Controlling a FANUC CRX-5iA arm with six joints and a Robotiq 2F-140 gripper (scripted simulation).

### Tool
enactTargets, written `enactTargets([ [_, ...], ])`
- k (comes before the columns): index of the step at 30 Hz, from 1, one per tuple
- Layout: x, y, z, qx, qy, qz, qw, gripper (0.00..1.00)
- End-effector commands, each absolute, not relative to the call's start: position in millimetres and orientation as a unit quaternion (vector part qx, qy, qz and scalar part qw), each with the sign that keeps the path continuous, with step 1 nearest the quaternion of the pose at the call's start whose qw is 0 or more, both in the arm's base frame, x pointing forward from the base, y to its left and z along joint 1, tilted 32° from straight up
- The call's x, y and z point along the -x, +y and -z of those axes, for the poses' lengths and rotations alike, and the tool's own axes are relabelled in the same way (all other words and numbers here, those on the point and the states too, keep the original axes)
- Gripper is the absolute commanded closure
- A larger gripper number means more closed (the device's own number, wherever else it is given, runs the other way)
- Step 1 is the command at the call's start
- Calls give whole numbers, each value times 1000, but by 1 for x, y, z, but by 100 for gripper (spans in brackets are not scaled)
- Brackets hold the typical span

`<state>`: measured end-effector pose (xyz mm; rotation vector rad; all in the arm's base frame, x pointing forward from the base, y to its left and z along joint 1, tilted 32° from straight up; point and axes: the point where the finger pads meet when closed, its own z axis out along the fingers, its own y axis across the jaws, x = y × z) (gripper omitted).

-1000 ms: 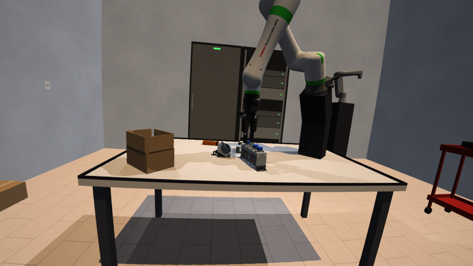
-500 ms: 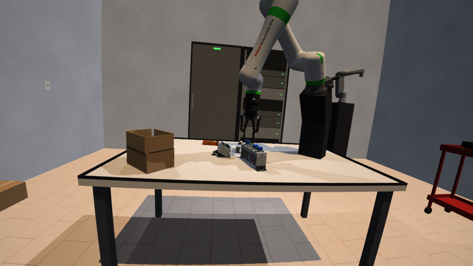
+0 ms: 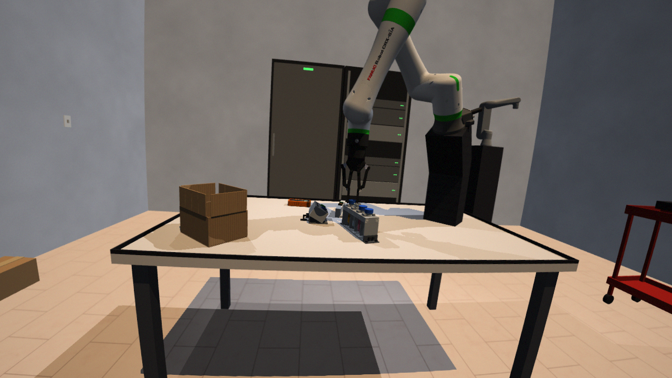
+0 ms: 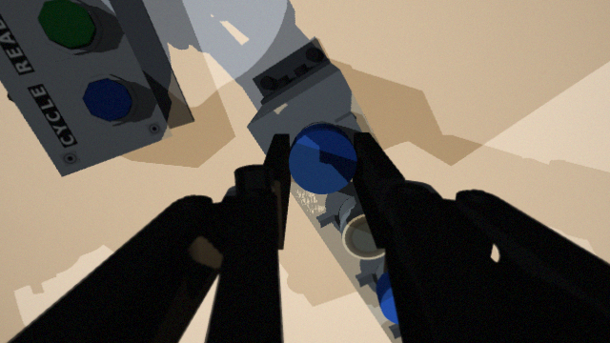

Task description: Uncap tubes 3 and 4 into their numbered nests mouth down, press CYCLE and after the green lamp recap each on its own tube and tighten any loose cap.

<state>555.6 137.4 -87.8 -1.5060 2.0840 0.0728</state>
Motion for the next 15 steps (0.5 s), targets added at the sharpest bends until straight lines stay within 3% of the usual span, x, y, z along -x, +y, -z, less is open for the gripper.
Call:
enactTargets([
  [1,-556,137,87,561,781,-24,273,70],
  [15,-556,137,87,654,705,10,273,70],
])
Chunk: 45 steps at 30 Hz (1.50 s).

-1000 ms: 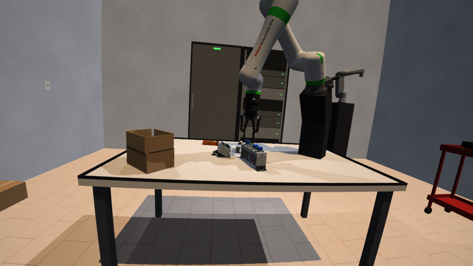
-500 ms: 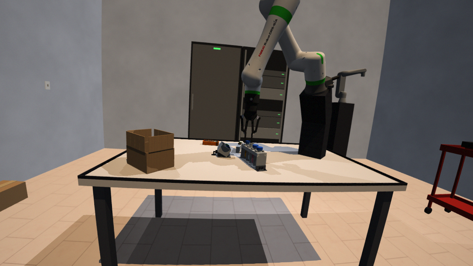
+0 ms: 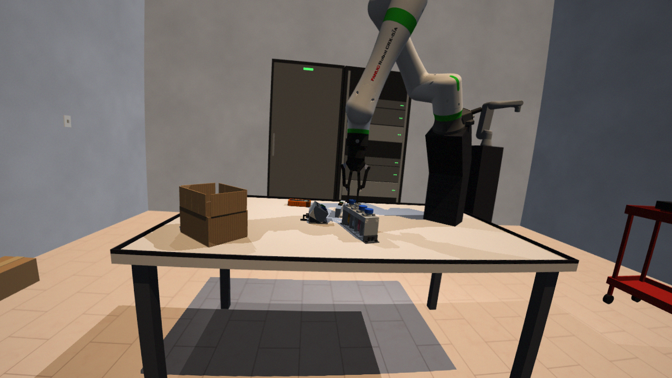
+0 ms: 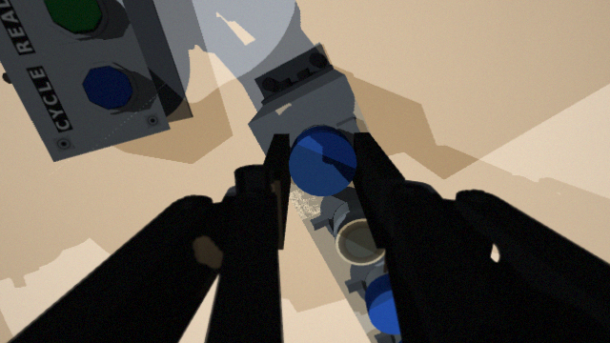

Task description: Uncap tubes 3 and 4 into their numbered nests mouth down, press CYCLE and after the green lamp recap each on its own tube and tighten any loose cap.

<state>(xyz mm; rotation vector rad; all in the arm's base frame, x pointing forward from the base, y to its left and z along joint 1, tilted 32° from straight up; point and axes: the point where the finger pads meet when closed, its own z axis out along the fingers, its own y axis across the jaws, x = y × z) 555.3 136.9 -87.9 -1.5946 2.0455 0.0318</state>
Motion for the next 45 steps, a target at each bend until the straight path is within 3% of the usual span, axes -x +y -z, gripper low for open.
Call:
enactTargets([
  [1,-556,137,87,672,689,17,273,70],
  [19,-555,136,87,877,396,116,248,70],
  [27,-555,136,86,877,396,116,248,70],
  [28,-555,136,87,877,396,116,248,59],
  [38,-555,136,87,877,396,116,248,59],
  [45,-555,136,87,788,552,68,265,59],
])
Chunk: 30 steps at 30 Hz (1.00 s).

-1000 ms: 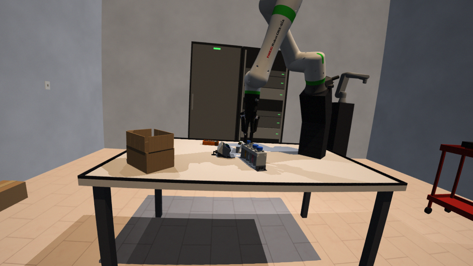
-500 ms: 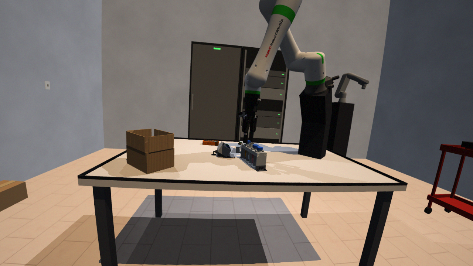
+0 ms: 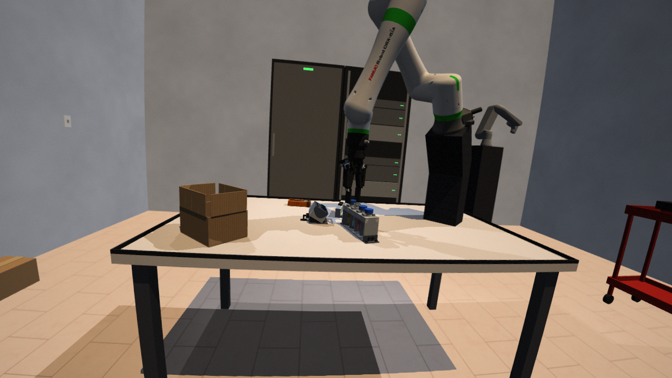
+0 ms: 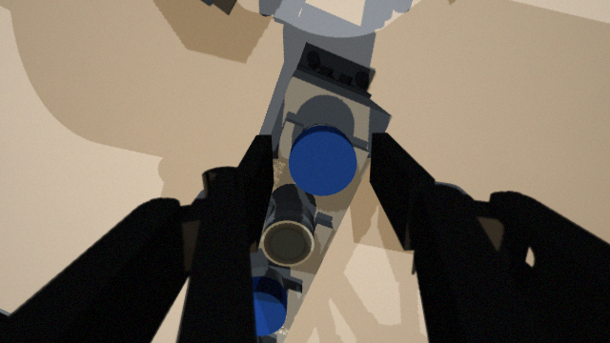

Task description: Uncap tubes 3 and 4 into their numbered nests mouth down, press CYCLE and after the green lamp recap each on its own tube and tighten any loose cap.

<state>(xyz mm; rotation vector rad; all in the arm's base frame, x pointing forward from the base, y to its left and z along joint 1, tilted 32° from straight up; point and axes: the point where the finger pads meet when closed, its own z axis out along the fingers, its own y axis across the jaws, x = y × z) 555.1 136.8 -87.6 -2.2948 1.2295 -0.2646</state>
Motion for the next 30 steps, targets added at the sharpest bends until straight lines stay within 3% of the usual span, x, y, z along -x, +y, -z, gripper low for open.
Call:
enactTargets([
  [1,-555,136,87,776,568,62,267,59],
  [15,-555,136,87,566,778,-22,274,59],
  [24,-556,136,87,561,781,-24,273,59],
  [25,-556,136,87,561,781,-24,273,70],
  [30,-556,136,87,561,781,-24,273,70],
])
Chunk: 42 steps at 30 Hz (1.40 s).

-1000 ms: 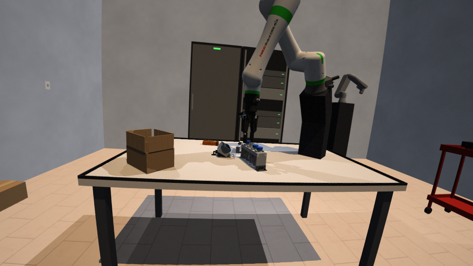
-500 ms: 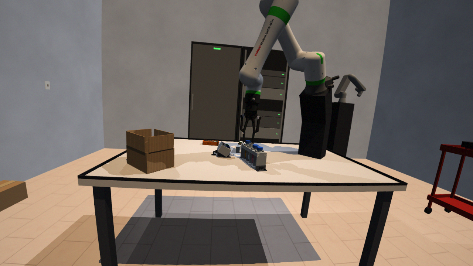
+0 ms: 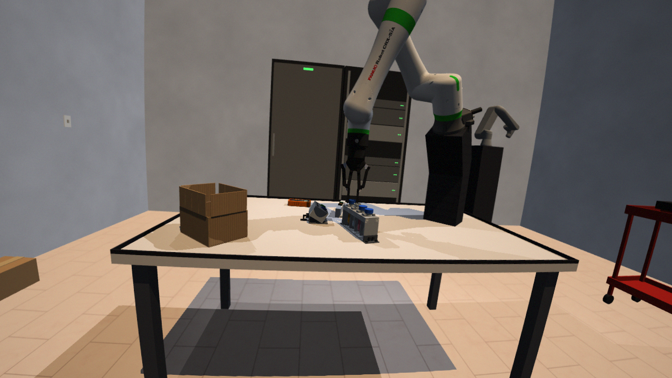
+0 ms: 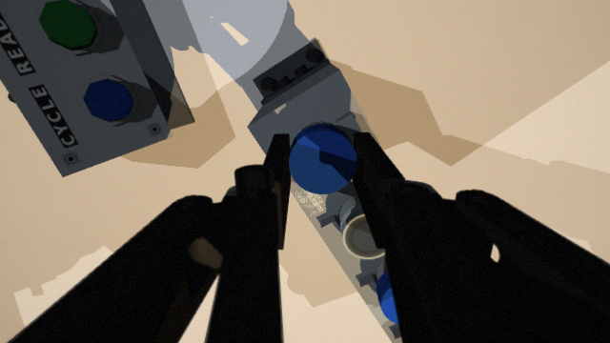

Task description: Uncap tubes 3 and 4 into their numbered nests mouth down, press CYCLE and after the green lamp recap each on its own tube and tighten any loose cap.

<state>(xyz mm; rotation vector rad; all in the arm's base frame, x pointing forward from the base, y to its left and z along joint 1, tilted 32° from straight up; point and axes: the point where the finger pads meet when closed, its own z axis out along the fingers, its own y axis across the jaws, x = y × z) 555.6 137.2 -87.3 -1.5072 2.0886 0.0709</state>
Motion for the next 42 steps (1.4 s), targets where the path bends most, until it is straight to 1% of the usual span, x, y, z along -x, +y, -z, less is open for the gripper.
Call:
enactTargets([
  [1,-556,136,87,561,781,-24,273,70],
  [9,-556,136,87,561,781,-24,273,70],
  [15,-555,136,87,672,689,17,273,70],
  [17,-555,136,87,672,689,17,273,70],
  [32,-555,136,86,870,410,113,248,70],
  [41,-555,136,86,877,396,116,248,70],
  [42,-555,136,86,877,396,116,248,59],
])
